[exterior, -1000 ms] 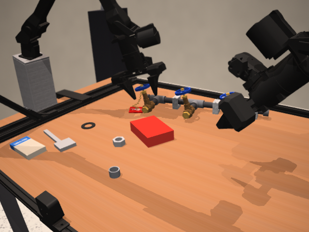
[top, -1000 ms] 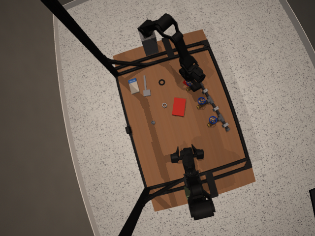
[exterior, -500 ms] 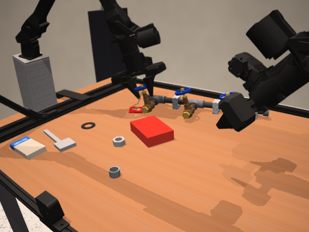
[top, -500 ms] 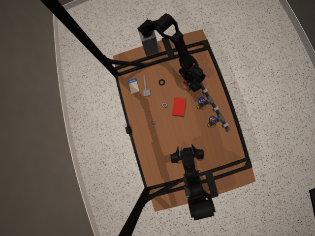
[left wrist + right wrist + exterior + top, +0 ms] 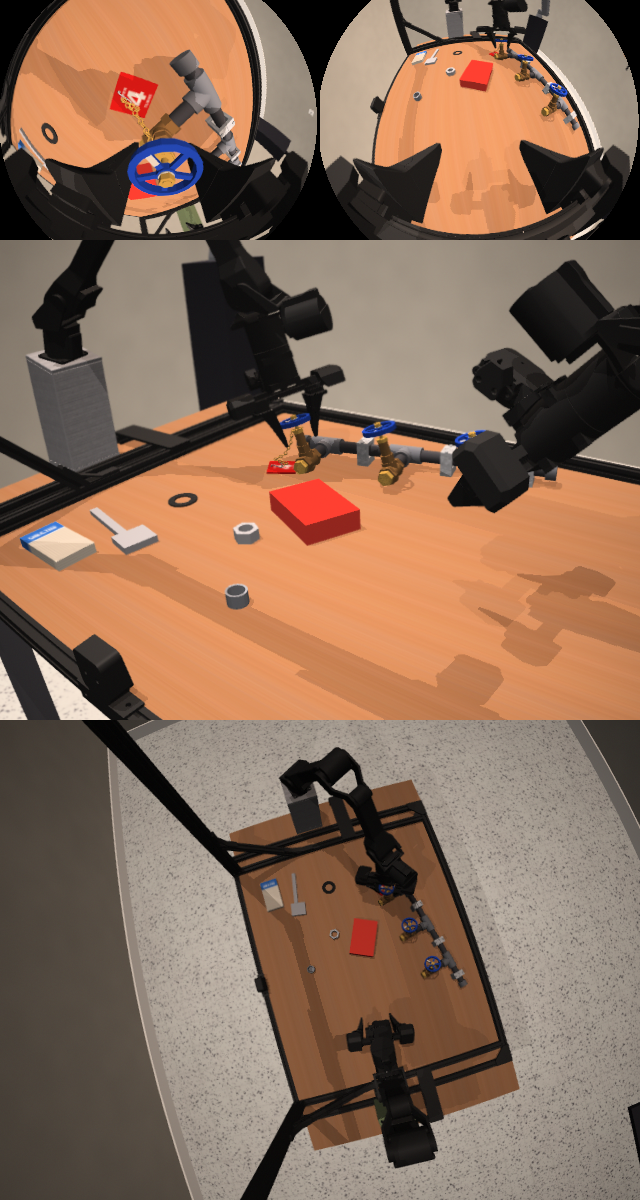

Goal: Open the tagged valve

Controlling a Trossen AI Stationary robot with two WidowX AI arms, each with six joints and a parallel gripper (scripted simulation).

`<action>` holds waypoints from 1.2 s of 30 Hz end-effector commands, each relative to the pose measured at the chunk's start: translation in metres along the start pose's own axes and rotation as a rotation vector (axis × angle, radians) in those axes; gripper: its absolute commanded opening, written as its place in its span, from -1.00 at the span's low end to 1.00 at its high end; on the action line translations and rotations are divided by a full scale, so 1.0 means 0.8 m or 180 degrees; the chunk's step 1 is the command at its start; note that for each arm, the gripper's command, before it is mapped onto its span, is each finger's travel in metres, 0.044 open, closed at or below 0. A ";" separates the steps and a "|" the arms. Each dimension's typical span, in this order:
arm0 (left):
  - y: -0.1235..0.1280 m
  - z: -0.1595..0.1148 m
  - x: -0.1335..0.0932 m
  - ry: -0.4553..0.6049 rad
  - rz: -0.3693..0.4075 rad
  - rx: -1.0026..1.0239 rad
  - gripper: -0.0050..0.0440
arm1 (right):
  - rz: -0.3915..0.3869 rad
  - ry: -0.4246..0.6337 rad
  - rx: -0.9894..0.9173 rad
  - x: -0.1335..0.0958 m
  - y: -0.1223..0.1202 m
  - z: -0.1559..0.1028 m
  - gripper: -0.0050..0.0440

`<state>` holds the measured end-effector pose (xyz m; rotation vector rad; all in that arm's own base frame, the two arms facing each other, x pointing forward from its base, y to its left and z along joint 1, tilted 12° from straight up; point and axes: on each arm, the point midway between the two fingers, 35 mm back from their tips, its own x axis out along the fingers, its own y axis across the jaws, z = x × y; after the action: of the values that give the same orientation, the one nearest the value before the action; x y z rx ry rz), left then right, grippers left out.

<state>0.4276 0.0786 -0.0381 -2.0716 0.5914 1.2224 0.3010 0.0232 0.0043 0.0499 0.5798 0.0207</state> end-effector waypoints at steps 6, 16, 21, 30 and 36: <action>0.000 0.000 0.000 -0.0001 0.0000 -0.0121 -0.40 | 0.0000 0.0000 0.0000 0.000 0.000 0.000 0.84; 0.000 0.000 0.000 -0.0001 0.0000 -0.0121 0.58 | 0.0000 0.0000 0.0000 0.000 0.000 0.000 0.84; 0.000 0.000 0.000 -0.0001 0.0000 -0.0121 0.84 | 0.0000 0.0000 0.0000 0.000 0.000 0.000 0.84; 0.000 0.000 0.000 -0.0001 0.0000 -0.0121 0.84 | 0.0000 0.0000 0.0000 0.000 0.000 0.000 0.84; 0.000 0.000 -0.002 -0.0001 0.0001 -0.0107 0.84 | 0.0000 0.0000 0.0000 0.000 0.000 0.000 0.84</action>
<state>0.4276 0.0785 -0.0381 -2.1043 0.5717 1.2440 0.3010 0.0232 0.0043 0.0499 0.5798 0.0207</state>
